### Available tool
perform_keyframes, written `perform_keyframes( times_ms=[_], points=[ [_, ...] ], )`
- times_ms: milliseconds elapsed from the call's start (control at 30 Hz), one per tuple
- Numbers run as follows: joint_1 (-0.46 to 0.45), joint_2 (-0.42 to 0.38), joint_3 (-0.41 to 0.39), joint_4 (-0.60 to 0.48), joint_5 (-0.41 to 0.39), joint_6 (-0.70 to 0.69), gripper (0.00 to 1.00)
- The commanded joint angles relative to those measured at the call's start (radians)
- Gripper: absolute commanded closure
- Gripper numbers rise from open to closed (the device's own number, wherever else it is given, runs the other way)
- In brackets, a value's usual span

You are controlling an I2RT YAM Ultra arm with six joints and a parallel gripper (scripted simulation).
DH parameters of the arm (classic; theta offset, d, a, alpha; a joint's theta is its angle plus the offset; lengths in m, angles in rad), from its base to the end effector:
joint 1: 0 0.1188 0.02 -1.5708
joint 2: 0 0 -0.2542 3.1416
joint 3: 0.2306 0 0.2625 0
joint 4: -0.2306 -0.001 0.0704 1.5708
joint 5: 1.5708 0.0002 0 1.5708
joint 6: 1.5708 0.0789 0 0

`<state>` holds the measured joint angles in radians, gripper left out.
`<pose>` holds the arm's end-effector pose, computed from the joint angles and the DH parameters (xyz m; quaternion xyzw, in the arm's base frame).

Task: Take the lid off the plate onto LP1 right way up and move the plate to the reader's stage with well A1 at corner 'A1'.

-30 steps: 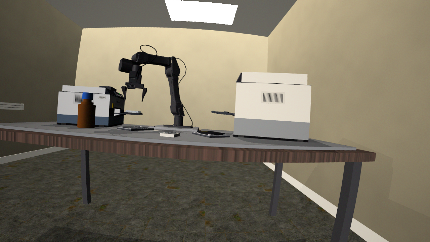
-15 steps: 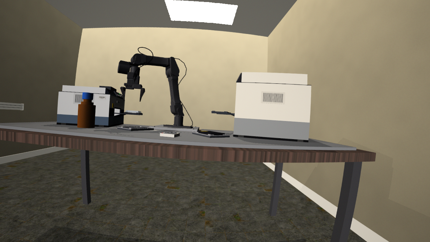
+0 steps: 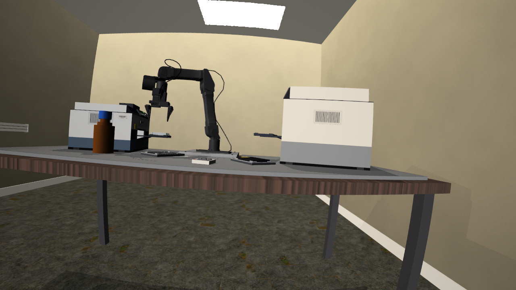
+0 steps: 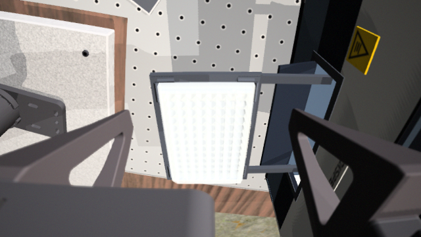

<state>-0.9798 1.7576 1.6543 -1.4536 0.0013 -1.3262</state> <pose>0.1843 -0.2731 0.2526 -0.1723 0.9850 -0.0066 0.0022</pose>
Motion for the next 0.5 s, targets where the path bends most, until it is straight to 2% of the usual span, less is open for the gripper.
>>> perform_keyframes(
  times_ms=[0,100,133,267,467],
  points=[
    [-0.043,-0.028,-0.022,-0.024,-0.009,-0.062,0.00],
    [-0.055,-0.030,-0.022,-0.025,-0.009,-0.074,0.00],
    [-0.070,-0.028,0.004,-0.025,-0.009,-0.074,0.00],
    [-0.117,-0.041,-0.029,-0.030,-0.010,-0.121,0.00],
    [-0.193,-0.051,-0.032,-0.037,-0.010,-0.181,0.00]
  ],
)
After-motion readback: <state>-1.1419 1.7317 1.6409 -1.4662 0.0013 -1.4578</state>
